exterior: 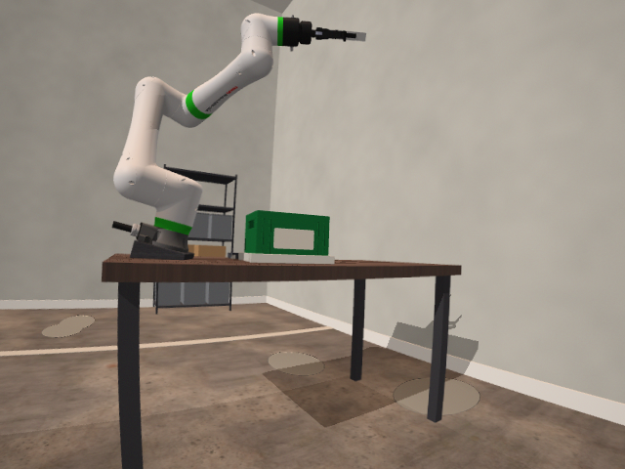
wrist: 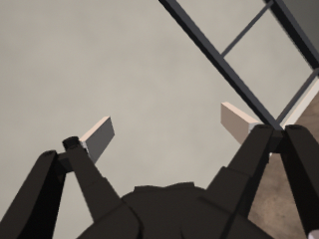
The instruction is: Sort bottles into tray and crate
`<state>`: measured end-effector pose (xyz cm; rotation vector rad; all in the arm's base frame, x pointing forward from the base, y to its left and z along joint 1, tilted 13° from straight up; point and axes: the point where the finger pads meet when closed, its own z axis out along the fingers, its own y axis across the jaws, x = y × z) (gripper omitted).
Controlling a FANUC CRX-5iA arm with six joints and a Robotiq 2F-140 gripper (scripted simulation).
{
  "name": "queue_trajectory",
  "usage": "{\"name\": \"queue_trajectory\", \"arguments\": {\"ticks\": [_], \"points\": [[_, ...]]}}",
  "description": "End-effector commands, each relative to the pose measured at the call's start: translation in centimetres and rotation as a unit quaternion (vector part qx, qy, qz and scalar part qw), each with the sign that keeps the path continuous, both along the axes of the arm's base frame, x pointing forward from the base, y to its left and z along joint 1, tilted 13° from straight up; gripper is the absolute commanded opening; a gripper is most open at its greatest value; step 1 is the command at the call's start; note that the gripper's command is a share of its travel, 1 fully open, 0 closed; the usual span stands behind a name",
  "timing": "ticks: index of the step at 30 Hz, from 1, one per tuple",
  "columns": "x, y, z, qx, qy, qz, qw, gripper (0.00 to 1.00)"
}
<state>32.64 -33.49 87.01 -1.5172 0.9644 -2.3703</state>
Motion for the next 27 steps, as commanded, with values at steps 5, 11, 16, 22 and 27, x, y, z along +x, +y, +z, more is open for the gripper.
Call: {"name": "queue_trajectory", "arguments": {"ticks": [5, 11, 16, 22, 27], "points": [[-1.1, 1.4, -1.8, 0.036, 0.034, -0.009, 0.999, 1.00], [-2.0, 2.5, -3.3, 0.063, 0.060, -0.016, 0.996, 1.00], [-2.0, 2.5, -3.6, 0.065, 0.058, -0.020, 0.996, 1.00], [-2.8, 3.6, -5.1, 0.093, 0.084, -0.027, 0.992, 1.00], [-3.5, 4.5, -6.3, 0.115, 0.105, -0.033, 0.987, 1.00]]}}
